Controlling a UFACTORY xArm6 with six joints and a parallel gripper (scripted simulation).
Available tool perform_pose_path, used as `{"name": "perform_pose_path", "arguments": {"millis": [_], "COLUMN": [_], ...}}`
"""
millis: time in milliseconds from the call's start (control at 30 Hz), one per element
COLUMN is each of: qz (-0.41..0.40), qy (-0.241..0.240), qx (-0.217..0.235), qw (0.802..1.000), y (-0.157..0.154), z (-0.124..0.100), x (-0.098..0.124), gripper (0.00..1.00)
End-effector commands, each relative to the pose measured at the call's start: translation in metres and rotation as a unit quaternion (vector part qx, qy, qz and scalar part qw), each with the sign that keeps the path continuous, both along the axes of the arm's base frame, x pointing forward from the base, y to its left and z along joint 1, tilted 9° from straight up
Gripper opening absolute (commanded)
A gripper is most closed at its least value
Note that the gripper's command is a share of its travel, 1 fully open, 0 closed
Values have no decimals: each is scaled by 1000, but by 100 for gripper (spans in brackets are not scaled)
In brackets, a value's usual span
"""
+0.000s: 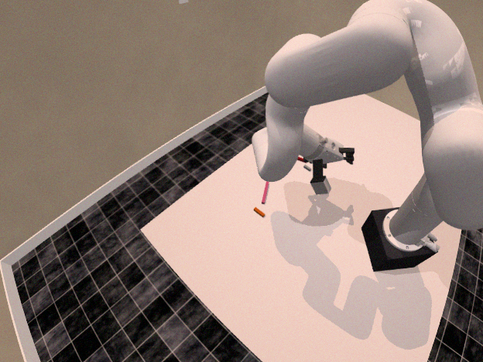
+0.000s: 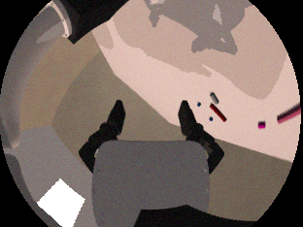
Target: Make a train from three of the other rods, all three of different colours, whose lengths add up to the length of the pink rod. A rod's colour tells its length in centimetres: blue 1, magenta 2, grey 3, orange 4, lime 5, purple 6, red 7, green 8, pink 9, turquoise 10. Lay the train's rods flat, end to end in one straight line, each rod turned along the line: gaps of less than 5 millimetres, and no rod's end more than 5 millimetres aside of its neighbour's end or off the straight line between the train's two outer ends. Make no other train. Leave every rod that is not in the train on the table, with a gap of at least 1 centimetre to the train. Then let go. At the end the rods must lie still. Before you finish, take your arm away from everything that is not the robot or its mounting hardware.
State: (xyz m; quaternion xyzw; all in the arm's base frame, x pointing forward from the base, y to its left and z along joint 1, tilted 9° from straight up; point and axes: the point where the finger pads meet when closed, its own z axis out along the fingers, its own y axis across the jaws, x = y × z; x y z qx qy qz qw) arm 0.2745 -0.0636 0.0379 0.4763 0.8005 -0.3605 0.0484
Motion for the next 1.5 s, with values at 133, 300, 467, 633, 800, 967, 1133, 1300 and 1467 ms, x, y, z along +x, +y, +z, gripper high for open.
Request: {"name": "perform_pose_path", "arguments": {"millis": [133, 300, 467, 633, 800, 967, 1133, 1300, 1467], "qz": [-134, -224, -312, -388, -466, -543, -586, -669, -727], "qy": [-44, -77, -110, -140, -173, -207, -227, -268, -298], "qx": [48, 74, 95, 111, 125, 135, 139, 143, 142], "qw": [989, 969, 939, 904, 858, 803, 765, 679, 601], "y": [0, 3, 7, 11, 12, 11, 9, -1, -14], "z": [-18, -29, -38, -45, -51, -56, -58, -60, -59], "x": [-16, -21, -22, -18, -10, 2, 11, 32, 49], "gripper": [100, 100, 100, 100, 100, 100, 100, 100, 100]}}
